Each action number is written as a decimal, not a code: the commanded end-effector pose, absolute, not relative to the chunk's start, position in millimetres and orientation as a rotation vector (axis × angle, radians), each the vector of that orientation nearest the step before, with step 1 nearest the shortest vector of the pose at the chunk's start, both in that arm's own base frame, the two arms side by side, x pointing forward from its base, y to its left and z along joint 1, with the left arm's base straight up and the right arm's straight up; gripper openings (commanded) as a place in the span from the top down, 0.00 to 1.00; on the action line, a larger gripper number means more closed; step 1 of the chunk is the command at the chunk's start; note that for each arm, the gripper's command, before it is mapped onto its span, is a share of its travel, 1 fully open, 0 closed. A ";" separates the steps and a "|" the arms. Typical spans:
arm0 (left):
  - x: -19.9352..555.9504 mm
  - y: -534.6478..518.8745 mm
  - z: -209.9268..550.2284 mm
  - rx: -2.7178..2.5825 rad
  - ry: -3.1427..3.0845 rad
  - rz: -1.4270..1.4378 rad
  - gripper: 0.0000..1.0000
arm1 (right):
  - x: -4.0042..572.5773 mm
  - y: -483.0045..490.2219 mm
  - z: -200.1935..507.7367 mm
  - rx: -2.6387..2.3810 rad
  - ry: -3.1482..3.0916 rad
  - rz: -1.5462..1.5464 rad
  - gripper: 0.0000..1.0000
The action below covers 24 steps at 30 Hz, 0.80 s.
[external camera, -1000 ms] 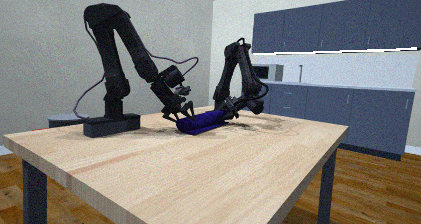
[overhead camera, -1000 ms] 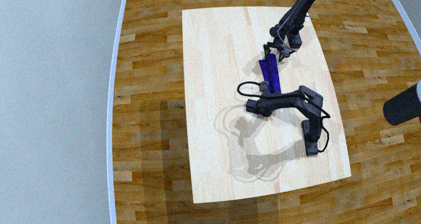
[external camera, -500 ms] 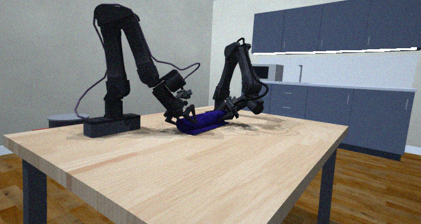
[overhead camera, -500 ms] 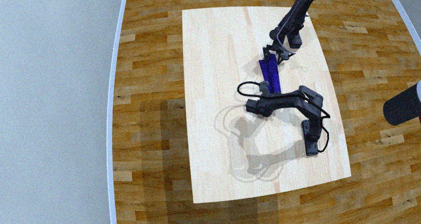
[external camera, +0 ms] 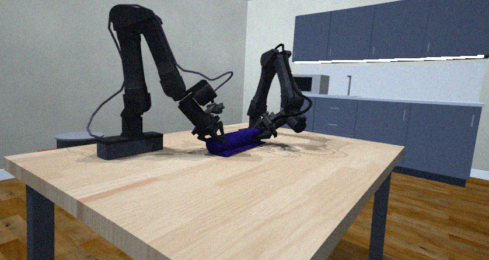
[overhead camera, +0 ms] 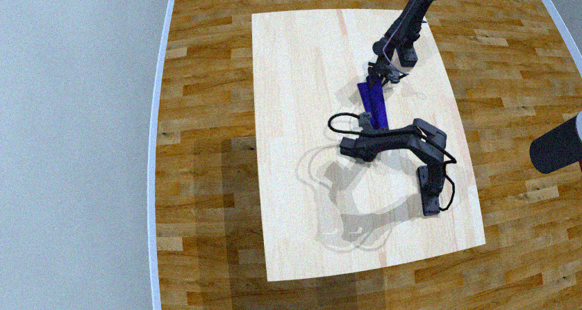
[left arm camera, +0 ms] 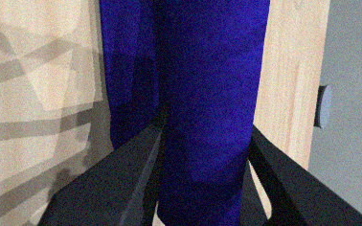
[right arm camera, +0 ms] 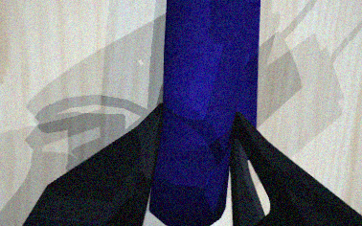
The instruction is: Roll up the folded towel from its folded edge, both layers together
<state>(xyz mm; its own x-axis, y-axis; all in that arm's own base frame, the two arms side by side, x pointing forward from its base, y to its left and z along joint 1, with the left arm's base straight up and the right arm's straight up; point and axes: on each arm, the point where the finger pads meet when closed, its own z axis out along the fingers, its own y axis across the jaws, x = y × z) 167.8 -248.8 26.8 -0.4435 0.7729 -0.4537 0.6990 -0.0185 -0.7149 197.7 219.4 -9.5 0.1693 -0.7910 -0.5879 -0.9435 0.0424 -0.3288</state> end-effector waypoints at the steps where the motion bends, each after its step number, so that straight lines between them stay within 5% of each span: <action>1: 171.1 -247.0 19.3 -1.631 -2.144 1.453 0.61 | 206.2 227.8 -1.6 -1.752 1.631 0.291 0.56; 13: 171.1 -247.0 19.3 -1.631 -2.144 1.453 0.61 | 206.2 227.8 -1.6 -1.752 1.631 0.291 0.60; 24: 171.1 -247.0 27.1 -1.631 -2.144 1.453 0.33 | 206.2 227.8 -1.6 -1.752 1.631 0.291 0.60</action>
<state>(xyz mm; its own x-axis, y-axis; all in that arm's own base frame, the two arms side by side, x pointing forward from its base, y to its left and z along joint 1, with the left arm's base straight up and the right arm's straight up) 163.1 -247.5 26.9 -0.4532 0.7800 -0.4314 0.6791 -0.0114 -0.7339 198.2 219.7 -9.0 0.1709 -0.7898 -0.5890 -0.9426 0.0430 -0.3312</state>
